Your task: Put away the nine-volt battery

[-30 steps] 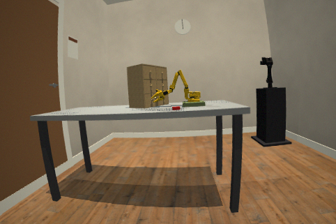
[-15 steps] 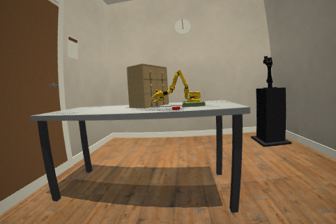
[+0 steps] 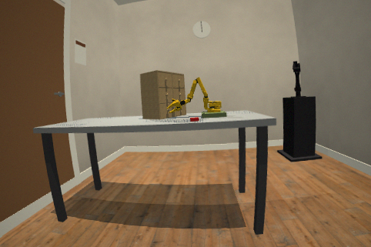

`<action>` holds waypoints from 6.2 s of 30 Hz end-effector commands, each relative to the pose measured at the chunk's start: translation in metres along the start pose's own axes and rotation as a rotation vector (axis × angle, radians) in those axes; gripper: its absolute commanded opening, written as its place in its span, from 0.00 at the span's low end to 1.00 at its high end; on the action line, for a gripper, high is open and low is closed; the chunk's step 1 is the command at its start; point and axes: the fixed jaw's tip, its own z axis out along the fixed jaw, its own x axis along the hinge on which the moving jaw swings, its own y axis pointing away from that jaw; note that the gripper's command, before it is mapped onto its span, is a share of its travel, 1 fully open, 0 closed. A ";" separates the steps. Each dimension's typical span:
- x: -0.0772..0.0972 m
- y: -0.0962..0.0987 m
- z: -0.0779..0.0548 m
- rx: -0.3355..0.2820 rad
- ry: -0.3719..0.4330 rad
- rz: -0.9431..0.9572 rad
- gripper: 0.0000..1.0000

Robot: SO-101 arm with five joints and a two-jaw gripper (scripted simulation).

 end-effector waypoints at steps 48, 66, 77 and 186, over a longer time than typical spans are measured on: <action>-0.002 -0.003 0.001 0.006 -0.009 0.011 0.00; 0.007 -0.004 -0.008 -0.010 0.009 -0.002 0.00; 0.008 -0.004 -0.008 -0.011 0.010 -0.003 0.00; 0.027 -0.004 -0.036 -0.043 0.058 -0.024 0.00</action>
